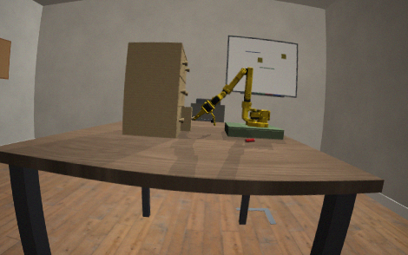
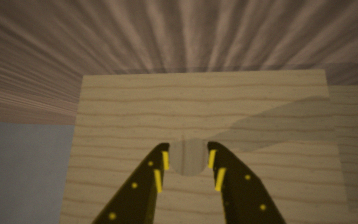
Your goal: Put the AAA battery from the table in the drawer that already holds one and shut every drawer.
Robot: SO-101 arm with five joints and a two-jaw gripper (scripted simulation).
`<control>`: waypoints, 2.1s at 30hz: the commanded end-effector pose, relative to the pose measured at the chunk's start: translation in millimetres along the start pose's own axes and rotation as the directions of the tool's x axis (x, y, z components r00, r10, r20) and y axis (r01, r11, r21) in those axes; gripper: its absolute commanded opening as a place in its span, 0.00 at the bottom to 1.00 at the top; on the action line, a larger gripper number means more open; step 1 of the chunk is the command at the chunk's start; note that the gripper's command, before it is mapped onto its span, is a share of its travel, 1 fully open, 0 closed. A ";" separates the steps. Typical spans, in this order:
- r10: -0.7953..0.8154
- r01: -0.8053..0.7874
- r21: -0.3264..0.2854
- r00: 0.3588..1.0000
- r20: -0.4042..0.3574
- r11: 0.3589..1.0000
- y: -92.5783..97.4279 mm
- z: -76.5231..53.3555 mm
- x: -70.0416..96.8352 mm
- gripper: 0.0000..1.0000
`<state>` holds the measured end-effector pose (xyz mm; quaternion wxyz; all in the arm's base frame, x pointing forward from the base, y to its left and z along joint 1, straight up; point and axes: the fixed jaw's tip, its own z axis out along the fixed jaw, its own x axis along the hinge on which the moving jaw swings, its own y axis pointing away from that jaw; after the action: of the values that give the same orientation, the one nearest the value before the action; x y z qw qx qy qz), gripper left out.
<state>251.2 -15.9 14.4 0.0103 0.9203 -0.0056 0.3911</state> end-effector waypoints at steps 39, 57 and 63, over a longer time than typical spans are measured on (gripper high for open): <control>0.000 0.000 0.016 1.000 0.000 1.000 -5.5 29.0 28.9 0.00; 0.000 0.000 0.016 1.000 0.000 1.000 -5.7 31.2 30.9 0.00; -0.001 0.001 0.016 1.000 0.000 1.000 -5.7 31.0 30.8 0.00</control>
<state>291.9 -10.9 14.3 0.0041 0.9211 0.0015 0.3892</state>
